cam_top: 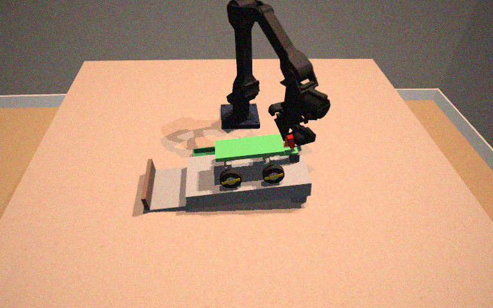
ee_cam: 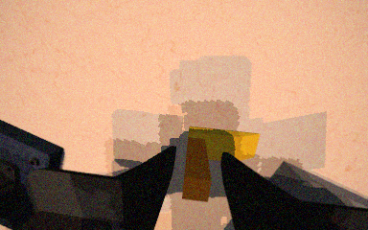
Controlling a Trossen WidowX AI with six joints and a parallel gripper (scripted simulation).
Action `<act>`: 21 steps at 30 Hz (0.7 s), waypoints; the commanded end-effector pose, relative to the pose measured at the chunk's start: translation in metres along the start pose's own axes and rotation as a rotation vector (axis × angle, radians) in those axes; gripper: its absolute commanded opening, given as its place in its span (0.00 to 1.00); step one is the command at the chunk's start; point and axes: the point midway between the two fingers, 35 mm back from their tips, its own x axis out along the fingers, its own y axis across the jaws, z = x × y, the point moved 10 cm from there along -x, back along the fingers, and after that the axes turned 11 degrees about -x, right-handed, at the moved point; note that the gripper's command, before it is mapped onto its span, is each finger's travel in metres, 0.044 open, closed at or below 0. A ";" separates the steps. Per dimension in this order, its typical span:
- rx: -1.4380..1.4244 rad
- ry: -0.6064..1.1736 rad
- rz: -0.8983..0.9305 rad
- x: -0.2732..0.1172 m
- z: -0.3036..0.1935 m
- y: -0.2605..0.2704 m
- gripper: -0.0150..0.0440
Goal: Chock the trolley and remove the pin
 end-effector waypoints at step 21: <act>0.001 -0.005 0.010 -0.035 -0.002 0.002 0.25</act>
